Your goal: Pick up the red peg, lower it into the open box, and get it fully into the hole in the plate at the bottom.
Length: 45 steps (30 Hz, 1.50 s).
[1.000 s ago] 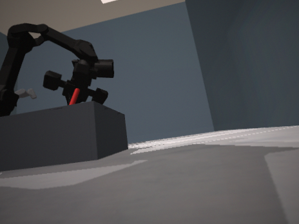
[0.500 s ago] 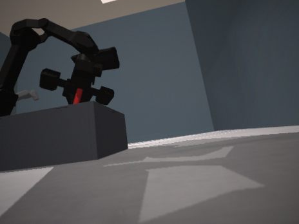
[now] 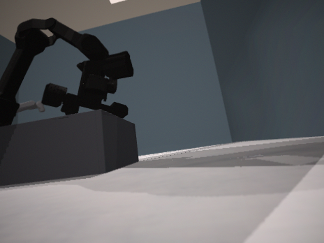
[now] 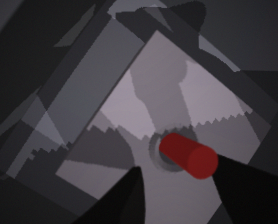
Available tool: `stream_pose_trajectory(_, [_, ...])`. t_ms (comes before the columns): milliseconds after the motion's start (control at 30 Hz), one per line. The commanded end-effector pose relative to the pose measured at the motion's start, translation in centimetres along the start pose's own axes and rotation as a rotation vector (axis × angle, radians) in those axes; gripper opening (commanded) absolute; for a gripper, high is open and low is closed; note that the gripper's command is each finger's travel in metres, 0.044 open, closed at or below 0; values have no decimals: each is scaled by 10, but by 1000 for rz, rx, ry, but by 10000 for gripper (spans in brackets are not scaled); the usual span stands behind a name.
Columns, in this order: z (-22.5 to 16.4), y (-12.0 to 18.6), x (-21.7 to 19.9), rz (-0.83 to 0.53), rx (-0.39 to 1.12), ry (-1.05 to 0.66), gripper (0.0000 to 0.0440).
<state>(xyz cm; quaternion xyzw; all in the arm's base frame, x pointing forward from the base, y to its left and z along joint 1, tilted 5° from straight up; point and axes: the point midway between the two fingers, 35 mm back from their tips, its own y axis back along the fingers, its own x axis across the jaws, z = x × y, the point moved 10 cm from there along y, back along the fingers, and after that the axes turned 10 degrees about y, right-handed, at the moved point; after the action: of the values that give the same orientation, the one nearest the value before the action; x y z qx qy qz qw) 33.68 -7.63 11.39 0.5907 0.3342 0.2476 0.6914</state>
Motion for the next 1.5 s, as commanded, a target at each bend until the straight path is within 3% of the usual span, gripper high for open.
stream_pose_trajectory(0, [12,3,1,27,-5,-1,231])
stream_pose_trajectory(333, [52,18,12,124,-22,16,440])
stream_pose_trajectory(633, [80,38,29,240,-91,43,440])
stream_pose_trajectory(1467, [80,39,29,242,-93,44,440])
